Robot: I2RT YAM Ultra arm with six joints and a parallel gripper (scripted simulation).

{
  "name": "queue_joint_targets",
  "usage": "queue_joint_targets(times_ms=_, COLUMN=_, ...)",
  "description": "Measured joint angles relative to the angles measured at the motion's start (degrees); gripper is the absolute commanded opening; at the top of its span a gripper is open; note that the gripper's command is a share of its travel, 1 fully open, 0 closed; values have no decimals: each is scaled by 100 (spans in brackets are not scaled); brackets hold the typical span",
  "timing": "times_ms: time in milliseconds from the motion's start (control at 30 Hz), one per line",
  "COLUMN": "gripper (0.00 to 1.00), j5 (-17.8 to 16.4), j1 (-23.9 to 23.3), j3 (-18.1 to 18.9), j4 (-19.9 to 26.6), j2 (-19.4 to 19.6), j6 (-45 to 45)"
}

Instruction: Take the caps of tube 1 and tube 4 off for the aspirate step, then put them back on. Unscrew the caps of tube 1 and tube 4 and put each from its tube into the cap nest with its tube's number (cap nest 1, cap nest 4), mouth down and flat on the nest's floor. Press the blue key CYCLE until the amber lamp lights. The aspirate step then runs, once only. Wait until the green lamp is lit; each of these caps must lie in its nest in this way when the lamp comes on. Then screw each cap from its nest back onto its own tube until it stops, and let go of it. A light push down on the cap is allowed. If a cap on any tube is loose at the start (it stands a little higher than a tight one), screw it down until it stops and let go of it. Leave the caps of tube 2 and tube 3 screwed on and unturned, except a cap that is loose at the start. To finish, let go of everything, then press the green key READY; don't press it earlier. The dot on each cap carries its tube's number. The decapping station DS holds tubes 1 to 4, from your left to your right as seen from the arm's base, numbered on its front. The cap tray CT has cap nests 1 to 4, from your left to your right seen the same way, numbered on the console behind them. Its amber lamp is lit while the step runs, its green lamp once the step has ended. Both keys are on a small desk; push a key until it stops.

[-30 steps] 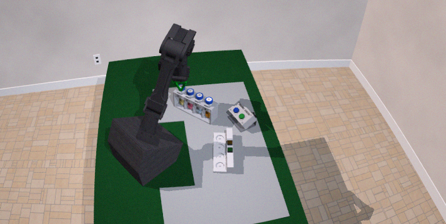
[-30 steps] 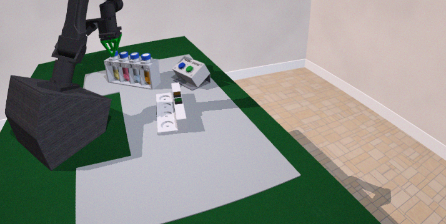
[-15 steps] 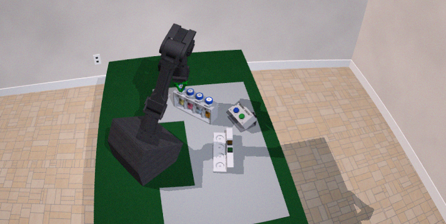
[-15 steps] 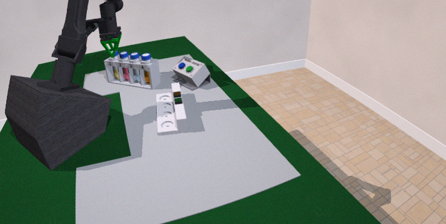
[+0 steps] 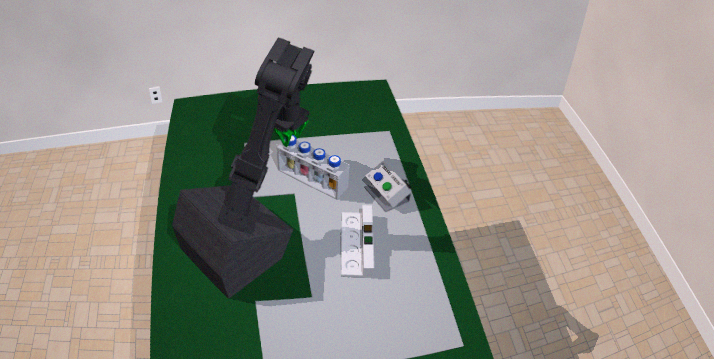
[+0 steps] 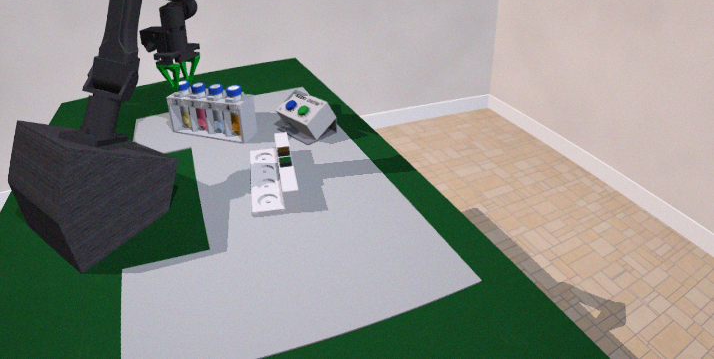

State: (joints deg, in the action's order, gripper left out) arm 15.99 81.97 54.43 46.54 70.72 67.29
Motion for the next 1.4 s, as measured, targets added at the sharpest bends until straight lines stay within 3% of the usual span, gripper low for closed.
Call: queue_joint_targets(times_ms=1400, gripper=49, j5=-4, j1=0, j3=-2, j4=0, j2=0, j6=-11663)
